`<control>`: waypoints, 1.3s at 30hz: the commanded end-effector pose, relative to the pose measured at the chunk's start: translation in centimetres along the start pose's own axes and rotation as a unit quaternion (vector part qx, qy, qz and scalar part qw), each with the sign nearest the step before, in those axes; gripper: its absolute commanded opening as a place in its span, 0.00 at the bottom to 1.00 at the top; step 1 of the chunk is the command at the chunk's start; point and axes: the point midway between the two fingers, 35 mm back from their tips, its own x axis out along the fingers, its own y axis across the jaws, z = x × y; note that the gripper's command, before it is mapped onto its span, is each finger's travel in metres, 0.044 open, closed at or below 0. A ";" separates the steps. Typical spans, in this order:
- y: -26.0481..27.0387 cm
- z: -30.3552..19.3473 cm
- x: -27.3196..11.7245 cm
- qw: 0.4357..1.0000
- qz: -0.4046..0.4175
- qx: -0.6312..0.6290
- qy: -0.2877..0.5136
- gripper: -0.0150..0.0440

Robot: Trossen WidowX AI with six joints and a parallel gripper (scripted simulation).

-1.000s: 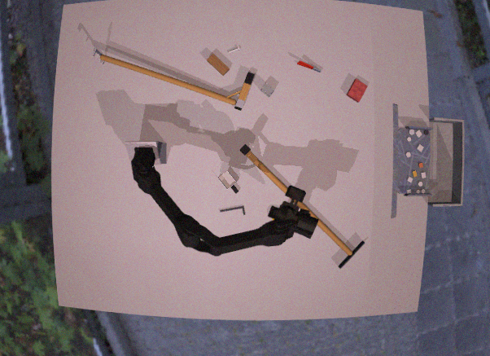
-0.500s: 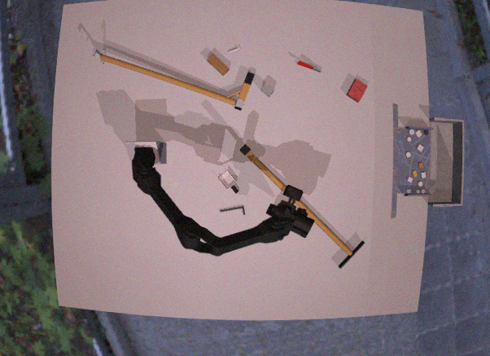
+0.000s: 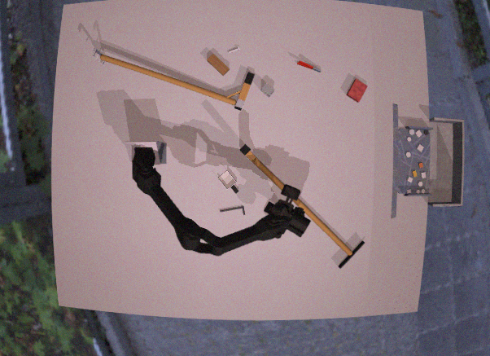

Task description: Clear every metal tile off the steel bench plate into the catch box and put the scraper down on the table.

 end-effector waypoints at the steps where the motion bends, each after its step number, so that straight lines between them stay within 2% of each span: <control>1: 0.2 -0.2 0.4 1.000 0.000 -0.003 0.004 0.25; 39: 3.5 1.5 0.8 1.000 0.001 -0.002 0.005 0.25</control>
